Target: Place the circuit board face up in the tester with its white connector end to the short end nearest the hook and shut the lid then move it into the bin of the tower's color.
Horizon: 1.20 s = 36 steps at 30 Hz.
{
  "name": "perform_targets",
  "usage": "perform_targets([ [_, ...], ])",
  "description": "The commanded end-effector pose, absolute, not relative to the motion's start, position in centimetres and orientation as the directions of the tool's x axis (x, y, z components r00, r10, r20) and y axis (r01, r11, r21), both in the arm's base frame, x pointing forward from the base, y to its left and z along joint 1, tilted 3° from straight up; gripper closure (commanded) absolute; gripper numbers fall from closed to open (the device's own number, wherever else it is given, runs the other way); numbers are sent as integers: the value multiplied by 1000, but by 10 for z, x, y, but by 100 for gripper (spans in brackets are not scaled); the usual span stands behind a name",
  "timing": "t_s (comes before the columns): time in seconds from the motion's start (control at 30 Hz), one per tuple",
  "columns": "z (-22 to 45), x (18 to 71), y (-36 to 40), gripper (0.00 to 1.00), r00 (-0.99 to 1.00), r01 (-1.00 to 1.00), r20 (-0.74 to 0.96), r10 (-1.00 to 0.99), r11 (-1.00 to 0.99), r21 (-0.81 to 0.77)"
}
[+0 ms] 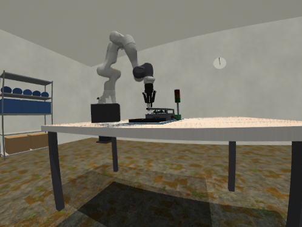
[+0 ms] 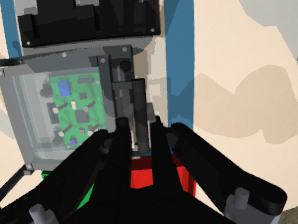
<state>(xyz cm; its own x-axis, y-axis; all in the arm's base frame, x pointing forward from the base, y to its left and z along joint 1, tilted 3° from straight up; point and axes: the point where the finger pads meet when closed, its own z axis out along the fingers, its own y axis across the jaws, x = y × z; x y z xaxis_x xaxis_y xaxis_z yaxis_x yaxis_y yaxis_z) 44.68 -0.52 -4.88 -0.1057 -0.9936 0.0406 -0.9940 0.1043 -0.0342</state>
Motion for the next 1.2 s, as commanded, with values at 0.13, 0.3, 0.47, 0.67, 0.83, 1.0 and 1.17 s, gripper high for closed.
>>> perform_targets([
  [0.13,-56,447,-6,100,-114,-993,40,-993,112,-35],
  [0.3,-58,447,-6,100,-114,-993,41,-993,112,-34],
  [0.47,-59,447,-6,100,-114,-993,41,-993,112,-34],
  [0.67,-60,447,-7,100,-114,-993,41,-993,112,-34],
  [0.83,-60,447,-7,100,-114,-993,41,-993,112,-34],
  [1.0,-60,447,-7,100,-114,-993,41,-993,112,-34],
  [1.17,-60,447,-7,100,-114,-993,41,-993,112,-34],
])
